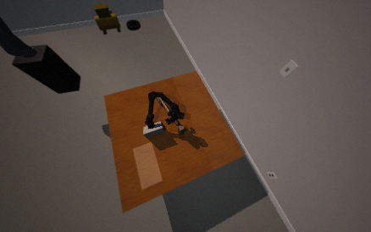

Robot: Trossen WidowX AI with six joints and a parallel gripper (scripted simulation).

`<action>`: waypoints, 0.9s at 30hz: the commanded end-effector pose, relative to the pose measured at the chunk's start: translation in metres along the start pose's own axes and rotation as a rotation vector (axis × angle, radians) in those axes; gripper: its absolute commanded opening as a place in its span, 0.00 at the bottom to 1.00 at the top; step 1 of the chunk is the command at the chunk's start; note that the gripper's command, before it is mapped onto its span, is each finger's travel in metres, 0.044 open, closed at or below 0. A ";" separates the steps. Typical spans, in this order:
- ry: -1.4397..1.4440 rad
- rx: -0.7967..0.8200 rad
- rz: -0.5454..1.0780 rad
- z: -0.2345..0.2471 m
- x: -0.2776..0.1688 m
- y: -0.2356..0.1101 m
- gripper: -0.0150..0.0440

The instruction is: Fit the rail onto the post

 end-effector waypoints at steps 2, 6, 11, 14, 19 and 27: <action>-0.004 -0.007 0.006 -0.002 -0.003 -0.002 0.25; -0.004 -0.007 0.006 -0.002 -0.004 -0.002 0.25; -0.004 -0.007 0.007 -0.002 -0.005 -0.003 0.25; -0.004 -0.008 0.007 -0.003 -0.006 -0.003 0.25; -0.004 -0.008 0.007 -0.003 -0.007 -0.003 0.25; -0.004 -0.008 0.007 -0.003 -0.010 -0.003 0.25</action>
Point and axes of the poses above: the point midway between the two fingers, 35 mm back from their tips, its own y axis out along the fingers, its own z axis across the jaws, x = y × z, the point moved 10 cm from there along -y, back along the fingers, and after that the axes turned 13 degrees about y, right-handed, at the moved point
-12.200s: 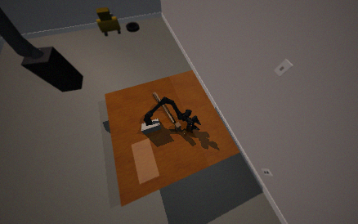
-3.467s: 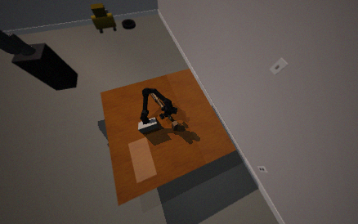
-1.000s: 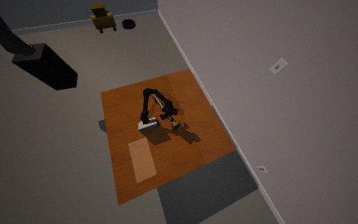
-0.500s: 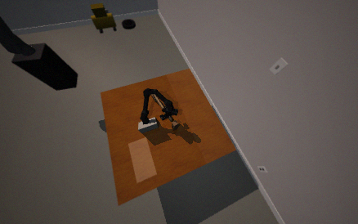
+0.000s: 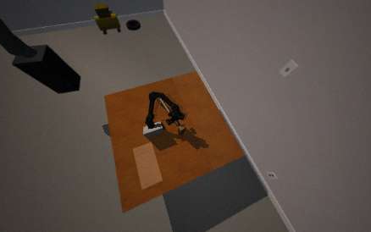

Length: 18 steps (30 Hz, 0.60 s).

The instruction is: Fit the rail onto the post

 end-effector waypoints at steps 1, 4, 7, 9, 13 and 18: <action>-0.003 -0.007 0.005 -0.001 -0.002 -0.002 0.25; -0.003 -0.007 0.005 -0.002 -0.003 -0.002 0.25; -0.003 -0.007 0.005 -0.002 -0.004 -0.002 0.25; -0.003 -0.007 0.006 -0.002 -0.004 -0.002 0.25; -0.003 -0.007 0.006 -0.002 -0.006 -0.002 0.25; -0.003 -0.007 0.006 -0.002 -0.007 -0.002 0.25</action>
Point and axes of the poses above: the point midway between the two fingers, 35 mm back from their tips, its own y axis out along the fingers, its own z axis across the jaws, x = y × z, the point moved 10 cm from there along -y, back along the fingers, and after that the axes turned 13 degrees about y, right-handed, at the moved point
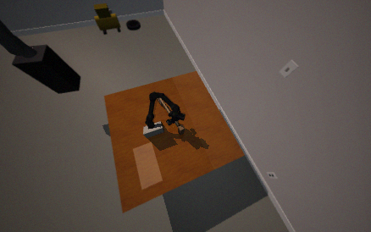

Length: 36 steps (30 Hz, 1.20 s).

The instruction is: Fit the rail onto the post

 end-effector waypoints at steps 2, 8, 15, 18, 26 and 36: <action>-0.003 -0.007 0.006 -0.001 -0.002 -0.002 0.25; -0.003 -0.007 0.006 -0.002 -0.004 -0.003 0.25; -0.003 -0.007 0.006 -0.002 -0.006 -0.003 0.25; -0.003 -0.007 0.006 -0.002 -0.007 -0.003 0.25; -0.003 -0.007 0.006 -0.003 -0.009 -0.002 0.25; -0.003 -0.007 0.006 -0.004 -0.012 -0.003 0.25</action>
Point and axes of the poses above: the point midway between the two fingers, 35 mm back from their tips, its own y axis out along the fingers, its own z axis across the jaws, x = y × z, the point moved 10 cm from there along -y, back along the fingers, and after that the axes turned 13 degrees about y, right-handed, at the moved point
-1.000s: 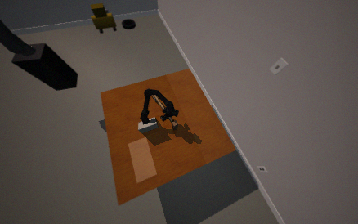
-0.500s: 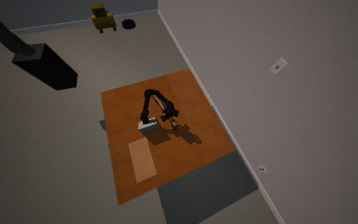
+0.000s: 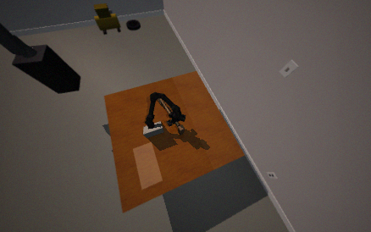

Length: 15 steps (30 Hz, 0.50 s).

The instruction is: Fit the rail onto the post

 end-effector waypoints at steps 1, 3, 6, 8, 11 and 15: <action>-0.003 -0.007 0.006 -0.001 -0.002 -0.003 0.25; -0.003 -0.007 0.006 -0.002 -0.003 -0.003 0.25; -0.003 -0.007 0.006 -0.002 -0.004 -0.003 0.25; -0.003 -0.007 0.006 -0.002 -0.004 -0.003 0.25; -0.003 -0.007 0.006 -0.002 -0.005 -0.003 0.25; -0.003 -0.007 0.006 -0.002 -0.006 -0.002 0.25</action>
Point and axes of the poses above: the point midway between the two fingers, 35 mm back from their tips, its own y axis out along the fingers, its own z axis across the jaws, x = y × z, the point moved 10 cm from there along -y, back along the fingers, and after that the axes turned 13 degrees about y, right-handed, at the moved point
